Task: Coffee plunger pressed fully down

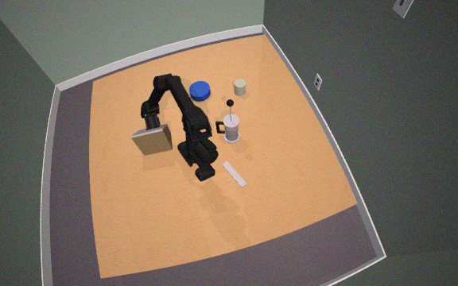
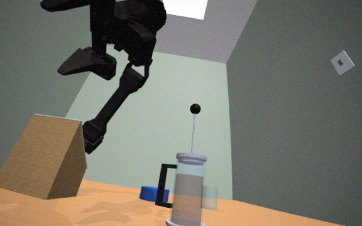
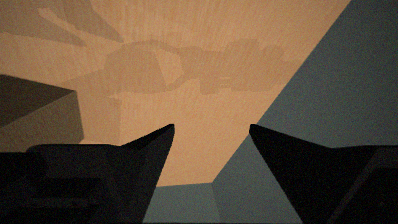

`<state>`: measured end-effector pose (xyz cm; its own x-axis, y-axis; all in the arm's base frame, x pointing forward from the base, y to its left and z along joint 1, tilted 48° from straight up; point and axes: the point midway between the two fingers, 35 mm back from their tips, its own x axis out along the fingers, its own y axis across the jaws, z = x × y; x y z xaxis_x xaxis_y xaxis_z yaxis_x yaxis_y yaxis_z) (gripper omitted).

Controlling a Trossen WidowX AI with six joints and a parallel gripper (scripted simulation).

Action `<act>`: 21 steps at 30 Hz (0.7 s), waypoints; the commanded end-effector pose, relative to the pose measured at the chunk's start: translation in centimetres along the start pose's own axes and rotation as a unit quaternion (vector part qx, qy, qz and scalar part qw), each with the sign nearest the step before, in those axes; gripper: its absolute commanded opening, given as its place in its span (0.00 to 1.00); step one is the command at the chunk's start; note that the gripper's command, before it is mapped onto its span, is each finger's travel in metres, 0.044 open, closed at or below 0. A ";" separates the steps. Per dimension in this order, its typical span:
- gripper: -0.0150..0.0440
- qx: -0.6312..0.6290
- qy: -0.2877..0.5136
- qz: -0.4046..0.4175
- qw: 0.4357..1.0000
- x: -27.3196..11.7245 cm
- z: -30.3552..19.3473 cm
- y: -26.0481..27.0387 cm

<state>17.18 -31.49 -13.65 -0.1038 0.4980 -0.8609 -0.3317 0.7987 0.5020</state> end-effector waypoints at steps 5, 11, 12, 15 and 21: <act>1.00 0.071 -0.054 -0.052 0.995 -2.5 2.1 -0.1; 1.00 0.216 -0.220 -0.129 0.943 -9.3 7.1 1.3; 1.00 0.234 -0.251 -0.133 0.930 -10.5 8.0 1.8; 1.00 0.278 -0.342 -0.133 0.888 -14.0 10.5 3.8; 1.00 0.315 -0.495 -0.072 0.807 -19.8 14.5 9.8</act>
<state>28.82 -30.85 5.63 0.7015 0.1619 -0.6940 0.3161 0.8022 0.5066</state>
